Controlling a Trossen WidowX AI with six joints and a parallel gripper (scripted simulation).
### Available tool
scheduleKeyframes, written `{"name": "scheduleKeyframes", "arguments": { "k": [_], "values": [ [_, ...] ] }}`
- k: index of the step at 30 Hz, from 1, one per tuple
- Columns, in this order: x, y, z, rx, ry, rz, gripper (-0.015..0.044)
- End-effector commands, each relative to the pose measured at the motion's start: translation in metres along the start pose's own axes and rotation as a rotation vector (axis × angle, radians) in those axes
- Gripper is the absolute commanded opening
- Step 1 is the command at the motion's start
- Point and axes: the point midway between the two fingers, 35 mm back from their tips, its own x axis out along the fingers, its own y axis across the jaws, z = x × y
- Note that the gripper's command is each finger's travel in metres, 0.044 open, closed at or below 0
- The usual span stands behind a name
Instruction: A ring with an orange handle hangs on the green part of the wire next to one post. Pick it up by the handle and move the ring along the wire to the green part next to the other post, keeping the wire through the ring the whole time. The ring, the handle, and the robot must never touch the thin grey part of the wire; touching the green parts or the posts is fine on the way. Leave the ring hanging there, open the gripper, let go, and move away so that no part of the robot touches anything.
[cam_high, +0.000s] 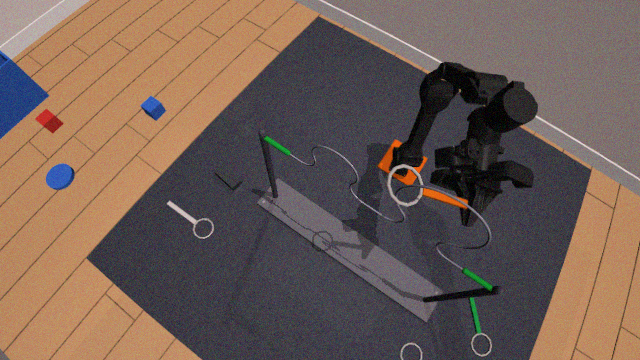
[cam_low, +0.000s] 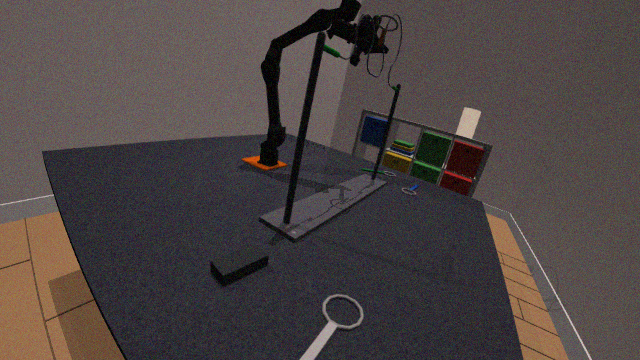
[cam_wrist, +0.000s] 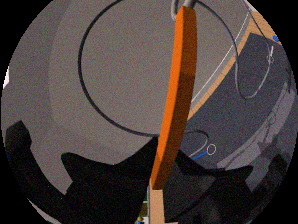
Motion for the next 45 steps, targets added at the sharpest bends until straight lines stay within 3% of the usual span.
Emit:
{"name": "scheduleKeyframes", "arguments": {
  "k": [1, 45],
  "values": [
    [0.003, -0.002, 0.0, -0.049, -0.006, -0.023, -0.015],
    [0.002, -0.024, 0.006, -0.546, -0.07, -0.247, -0.015]
  ]
}}
